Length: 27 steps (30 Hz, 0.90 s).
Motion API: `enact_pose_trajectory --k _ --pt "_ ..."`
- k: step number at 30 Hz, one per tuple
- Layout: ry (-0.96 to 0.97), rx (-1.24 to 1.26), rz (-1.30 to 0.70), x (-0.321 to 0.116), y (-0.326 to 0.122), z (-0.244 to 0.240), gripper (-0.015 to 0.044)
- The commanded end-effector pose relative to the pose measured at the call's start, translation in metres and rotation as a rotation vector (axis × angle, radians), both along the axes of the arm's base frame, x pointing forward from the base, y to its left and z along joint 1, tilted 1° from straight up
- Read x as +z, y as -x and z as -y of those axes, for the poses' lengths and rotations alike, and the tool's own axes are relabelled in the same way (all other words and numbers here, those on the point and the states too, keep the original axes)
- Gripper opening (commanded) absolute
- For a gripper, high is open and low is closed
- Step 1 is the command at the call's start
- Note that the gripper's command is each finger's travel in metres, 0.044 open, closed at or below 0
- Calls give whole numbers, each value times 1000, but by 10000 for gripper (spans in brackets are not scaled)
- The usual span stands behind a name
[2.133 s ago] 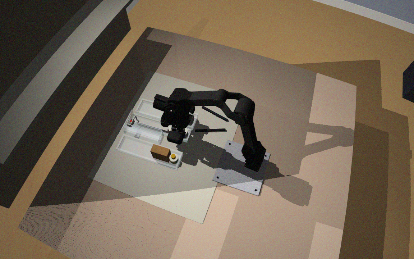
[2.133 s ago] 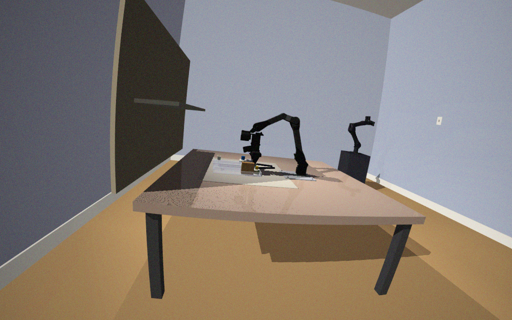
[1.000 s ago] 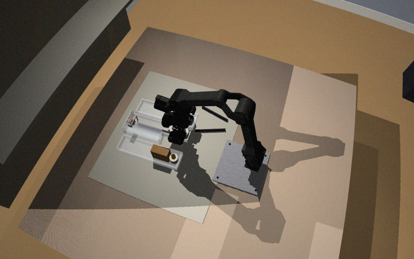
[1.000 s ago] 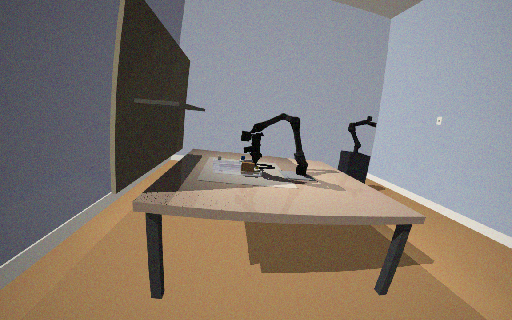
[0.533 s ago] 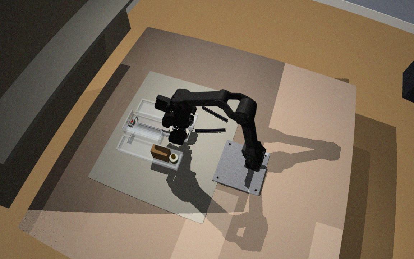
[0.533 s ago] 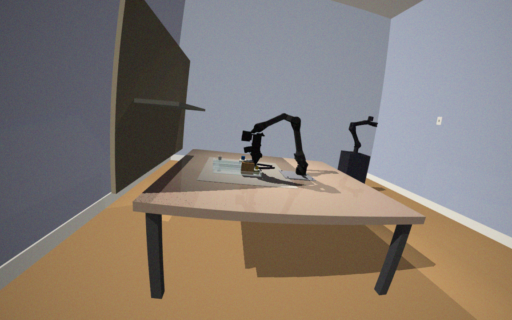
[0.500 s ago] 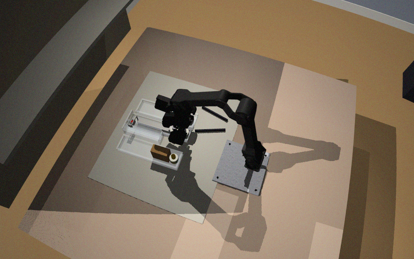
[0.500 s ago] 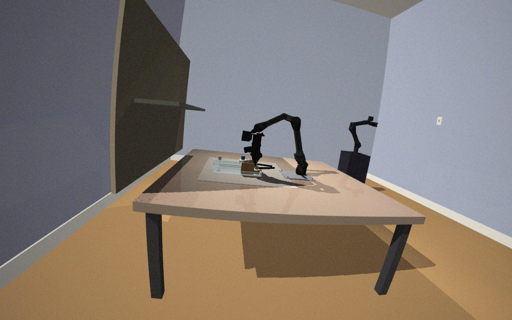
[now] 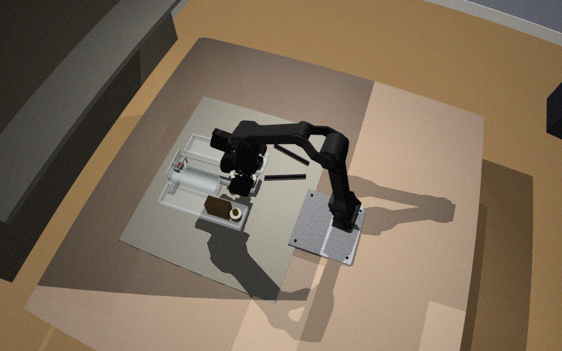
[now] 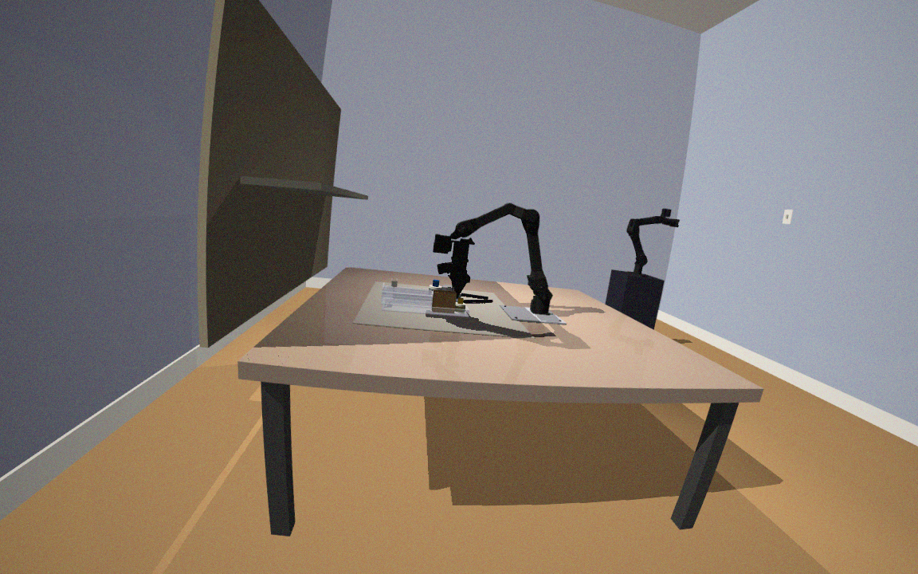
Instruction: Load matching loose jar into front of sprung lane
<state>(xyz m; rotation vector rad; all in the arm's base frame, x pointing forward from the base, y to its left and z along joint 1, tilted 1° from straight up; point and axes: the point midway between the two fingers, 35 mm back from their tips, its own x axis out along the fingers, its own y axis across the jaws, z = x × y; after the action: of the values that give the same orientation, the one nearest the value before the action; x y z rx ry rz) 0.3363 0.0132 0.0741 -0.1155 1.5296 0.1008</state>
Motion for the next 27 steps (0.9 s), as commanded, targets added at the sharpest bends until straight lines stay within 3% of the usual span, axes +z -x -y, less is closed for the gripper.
enact_pose_trajectory --k 1,3,18,27 --pt "-1 1 -2 0 0 0 263" --pt "-1 1 -2 0 0 0 307" --pt "-1 1 -2 20 2 0 307" --pt "-1 1 -4 22 30 5 307"
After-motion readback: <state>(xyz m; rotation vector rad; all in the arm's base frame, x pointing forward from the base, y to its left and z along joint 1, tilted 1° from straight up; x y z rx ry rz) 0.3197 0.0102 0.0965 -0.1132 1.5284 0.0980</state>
